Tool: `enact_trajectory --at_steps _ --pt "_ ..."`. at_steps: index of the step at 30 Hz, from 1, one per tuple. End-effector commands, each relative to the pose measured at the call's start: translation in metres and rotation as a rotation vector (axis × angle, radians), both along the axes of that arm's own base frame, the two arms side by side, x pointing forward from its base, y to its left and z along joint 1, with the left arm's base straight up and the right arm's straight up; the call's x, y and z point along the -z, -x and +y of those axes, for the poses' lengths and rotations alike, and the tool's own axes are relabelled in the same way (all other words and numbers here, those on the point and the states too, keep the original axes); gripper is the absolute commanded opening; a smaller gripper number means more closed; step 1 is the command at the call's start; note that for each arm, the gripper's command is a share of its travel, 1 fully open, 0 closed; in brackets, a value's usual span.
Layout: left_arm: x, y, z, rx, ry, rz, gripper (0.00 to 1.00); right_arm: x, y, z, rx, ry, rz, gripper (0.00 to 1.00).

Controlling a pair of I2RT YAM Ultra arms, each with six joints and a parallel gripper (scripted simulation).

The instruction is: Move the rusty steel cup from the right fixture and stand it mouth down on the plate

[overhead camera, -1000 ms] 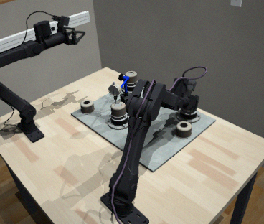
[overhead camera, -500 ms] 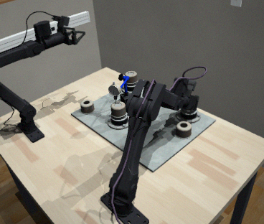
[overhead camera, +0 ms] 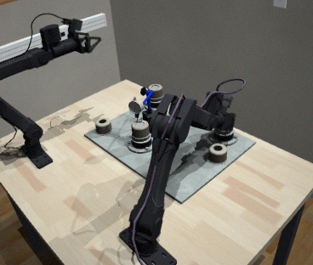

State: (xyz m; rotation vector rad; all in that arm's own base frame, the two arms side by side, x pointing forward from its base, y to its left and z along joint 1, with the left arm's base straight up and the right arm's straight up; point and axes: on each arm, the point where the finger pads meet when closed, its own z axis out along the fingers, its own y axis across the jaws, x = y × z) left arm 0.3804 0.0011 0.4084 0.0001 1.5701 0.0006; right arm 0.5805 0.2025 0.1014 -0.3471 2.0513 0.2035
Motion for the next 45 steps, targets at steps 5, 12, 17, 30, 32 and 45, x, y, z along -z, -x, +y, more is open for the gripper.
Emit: enact_trajectory --at_steps 5,12,17,30,32,45 --pt "-0.023 0.006 -0.003 0.015 0.001 -0.041 1.00 -0.043 -0.009 0.009 -0.011 -0.023 -0.085 0.75" --pt "-0.023 0.006 -0.003 0.015 0.001 -0.041 1.00 -0.043 -0.009 0.009 -0.011 -0.023 -0.085 0.75" --pt "-0.023 0.006 -0.003 0.015 0.001 -0.041 1.00 -0.043 -0.009 0.009 -0.011 -0.023 -0.085 0.75" --pt "-0.023 0.006 -0.003 0.015 0.001 -0.041 1.00 -0.048 -0.005 0.008 -0.012 -0.018 -0.072 0.75" --pt "-0.023 0.006 -0.003 0.015 0.001 -0.041 1.00 -0.051 -0.006 0.008 -0.012 -0.019 -0.074 0.75" --pt "-0.023 0.006 -0.003 0.015 0.001 -0.041 1.00 -0.062 -0.005 0.008 -0.012 -0.016 -0.066 0.75"
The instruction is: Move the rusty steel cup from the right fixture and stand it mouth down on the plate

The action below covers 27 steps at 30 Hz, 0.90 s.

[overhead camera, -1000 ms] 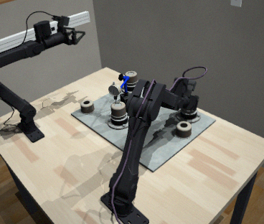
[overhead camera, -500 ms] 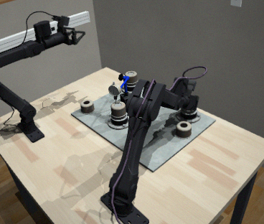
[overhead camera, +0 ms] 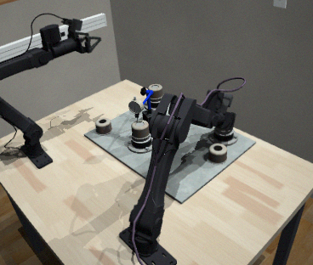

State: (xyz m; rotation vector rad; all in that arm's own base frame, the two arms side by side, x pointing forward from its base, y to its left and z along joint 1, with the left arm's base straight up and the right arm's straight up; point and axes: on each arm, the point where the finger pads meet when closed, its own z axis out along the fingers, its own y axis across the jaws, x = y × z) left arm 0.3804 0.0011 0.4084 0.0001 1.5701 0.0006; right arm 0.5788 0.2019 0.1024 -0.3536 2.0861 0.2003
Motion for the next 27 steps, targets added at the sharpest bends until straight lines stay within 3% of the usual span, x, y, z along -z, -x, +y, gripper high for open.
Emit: enact_trajectory --at_steps 1,21,27 --pt "-0.023 0.006 -0.003 0.015 0.001 -0.041 1.00 -0.065 -0.006 0.008 -0.011 -0.029 -0.104 0.75" --pt "-0.023 0.006 -0.003 0.015 0.001 -0.041 1.00 -0.100 -0.014 -0.002 -0.010 -0.045 -0.126 0.75" --pt "-0.023 0.006 -0.003 0.015 0.001 -0.041 1.00 -0.110 -0.012 0.010 -0.031 -0.054 -0.150 0.75"
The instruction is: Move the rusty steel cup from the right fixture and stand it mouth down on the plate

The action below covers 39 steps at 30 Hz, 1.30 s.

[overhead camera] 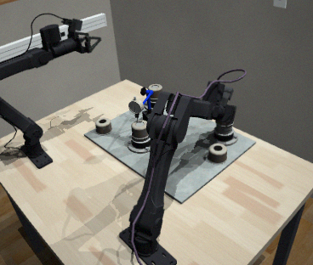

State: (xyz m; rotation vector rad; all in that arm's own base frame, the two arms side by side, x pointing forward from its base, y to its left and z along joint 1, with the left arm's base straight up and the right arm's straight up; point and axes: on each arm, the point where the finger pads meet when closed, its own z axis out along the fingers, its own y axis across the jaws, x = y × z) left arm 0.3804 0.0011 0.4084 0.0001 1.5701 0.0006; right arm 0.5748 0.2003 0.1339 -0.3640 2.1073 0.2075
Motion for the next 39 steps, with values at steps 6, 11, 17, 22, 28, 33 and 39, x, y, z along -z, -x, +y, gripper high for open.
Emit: enact_trajectory --at_steps 6,11,17,22,28,33,39 --pt "-0.023 0.006 -0.003 0.015 0.001 -0.041 1.00 -0.080 -0.016 0.010 -0.018 -0.061 -0.173 0.75" --pt "-0.023 0.006 -0.003 0.015 0.001 -0.041 1.00 -0.082 -0.016 0.007 -0.015 -0.059 -0.172 0.75" --pt "-0.023 0.006 -0.003 0.015 0.001 -0.041 1.00 -0.085 -0.017 0.004 -0.012 -0.059 -0.177 0.75" --pt "-0.023 0.006 -0.003 0.015 0.001 -0.041 1.00 -0.079 -0.016 0.006 -0.014 -0.058 -0.164 0.75" --pt "-0.023 0.006 -0.003 0.015 0.001 -0.041 1.00 -0.087 -0.017 0.002 -0.009 -0.062 -0.183 0.75" --pt "-0.023 0.006 -0.003 0.015 0.001 -0.041 1.00 -0.089 -0.016 0.001 -0.008 -0.060 -0.180 0.75" --pt "-0.023 0.006 -0.003 0.015 0.001 -0.041 1.00 -0.082 -0.013 0.007 -0.017 -0.056 -0.157 0.75"
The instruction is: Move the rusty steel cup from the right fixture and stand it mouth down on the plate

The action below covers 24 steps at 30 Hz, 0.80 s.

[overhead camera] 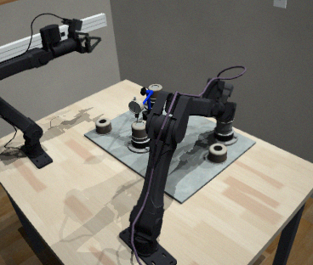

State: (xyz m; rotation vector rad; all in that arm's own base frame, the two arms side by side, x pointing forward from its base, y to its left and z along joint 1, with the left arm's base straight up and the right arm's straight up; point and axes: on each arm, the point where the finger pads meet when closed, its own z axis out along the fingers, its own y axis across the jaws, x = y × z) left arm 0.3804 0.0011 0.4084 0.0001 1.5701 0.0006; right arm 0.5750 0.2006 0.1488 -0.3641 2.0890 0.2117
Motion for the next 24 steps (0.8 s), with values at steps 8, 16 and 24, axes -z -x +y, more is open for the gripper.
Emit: enact_trajectory --at_steps 8,16,24 --pt "-0.023 0.006 -0.003 0.015 0.001 -0.041 1.00 -0.079 -0.014 0.007 -0.014 -0.051 -0.151 0.75" --pt "-0.023 0.006 -0.003 0.015 0.001 -0.041 1.00 -0.079 -0.011 0.005 -0.012 -0.048 -0.140 0.75" --pt "-0.023 0.006 -0.003 0.015 0.001 -0.041 1.00 -0.085 -0.012 0.003 -0.009 -0.049 -0.144 0.75"
